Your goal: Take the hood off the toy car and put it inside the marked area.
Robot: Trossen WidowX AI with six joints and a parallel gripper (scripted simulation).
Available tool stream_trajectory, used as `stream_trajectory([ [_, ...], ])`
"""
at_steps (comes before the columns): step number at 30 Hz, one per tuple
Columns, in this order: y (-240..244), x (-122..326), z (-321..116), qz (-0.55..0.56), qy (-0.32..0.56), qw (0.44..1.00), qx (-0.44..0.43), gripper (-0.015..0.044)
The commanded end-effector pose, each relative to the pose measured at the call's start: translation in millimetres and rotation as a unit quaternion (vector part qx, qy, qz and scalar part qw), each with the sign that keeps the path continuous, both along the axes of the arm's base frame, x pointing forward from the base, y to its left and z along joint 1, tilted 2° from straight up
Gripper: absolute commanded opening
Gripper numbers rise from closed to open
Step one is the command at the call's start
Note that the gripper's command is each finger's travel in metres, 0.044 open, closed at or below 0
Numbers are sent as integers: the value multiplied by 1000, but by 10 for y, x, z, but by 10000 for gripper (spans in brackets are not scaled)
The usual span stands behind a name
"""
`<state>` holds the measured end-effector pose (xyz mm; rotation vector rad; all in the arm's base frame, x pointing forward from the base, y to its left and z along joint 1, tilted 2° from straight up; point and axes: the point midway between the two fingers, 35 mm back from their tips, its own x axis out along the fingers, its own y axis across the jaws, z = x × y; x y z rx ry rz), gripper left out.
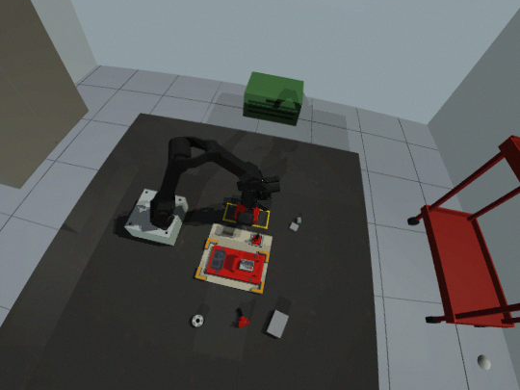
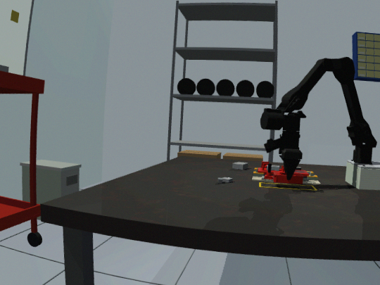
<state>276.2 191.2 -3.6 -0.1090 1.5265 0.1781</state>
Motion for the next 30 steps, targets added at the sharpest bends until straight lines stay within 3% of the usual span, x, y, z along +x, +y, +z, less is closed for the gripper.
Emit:
stream_trajectory([
  [1,-3,-5,-25,-3,0,1000,-1,0],
  [29,2,-2,-162,-3,0,1000,-1,0],
  [30,6,4,-143,0,0,1000,0,26],
])
